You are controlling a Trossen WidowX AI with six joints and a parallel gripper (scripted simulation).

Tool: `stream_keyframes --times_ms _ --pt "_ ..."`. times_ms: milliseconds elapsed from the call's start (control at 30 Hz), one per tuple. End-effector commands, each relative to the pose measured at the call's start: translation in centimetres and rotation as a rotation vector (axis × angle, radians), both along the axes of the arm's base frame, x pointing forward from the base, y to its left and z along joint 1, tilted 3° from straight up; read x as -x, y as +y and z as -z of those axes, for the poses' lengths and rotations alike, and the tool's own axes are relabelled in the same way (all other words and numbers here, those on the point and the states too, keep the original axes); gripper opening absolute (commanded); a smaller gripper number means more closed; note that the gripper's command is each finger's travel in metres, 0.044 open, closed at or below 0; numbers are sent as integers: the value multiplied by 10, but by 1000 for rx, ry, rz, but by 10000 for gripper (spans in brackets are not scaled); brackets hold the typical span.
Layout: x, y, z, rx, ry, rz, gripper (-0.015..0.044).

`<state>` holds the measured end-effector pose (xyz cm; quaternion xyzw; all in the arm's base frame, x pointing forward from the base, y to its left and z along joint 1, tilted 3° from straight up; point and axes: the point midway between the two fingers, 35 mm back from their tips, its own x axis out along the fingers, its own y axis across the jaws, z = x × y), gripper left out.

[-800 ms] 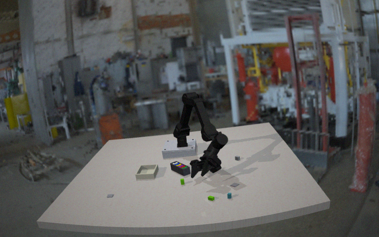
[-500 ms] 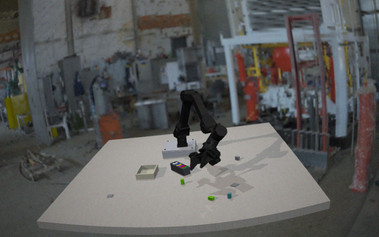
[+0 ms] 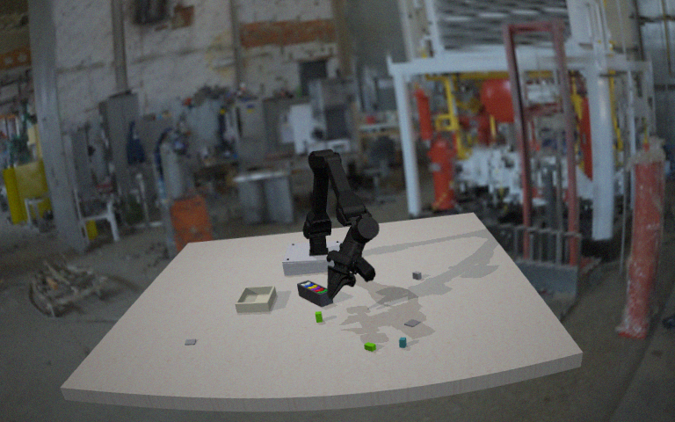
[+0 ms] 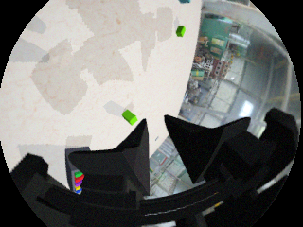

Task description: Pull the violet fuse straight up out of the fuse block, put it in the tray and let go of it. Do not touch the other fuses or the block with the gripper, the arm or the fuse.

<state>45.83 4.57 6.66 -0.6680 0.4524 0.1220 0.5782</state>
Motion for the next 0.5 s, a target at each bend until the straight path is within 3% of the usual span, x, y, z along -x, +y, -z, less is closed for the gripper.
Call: stream_keyframes --times_ms 0,200,467 --pt "33 -28 4 -449 -86 486 66" --pt "71 -45 6 -789 -144 1055 66" --pt "110 -51 2 -980 -175 1609 66"
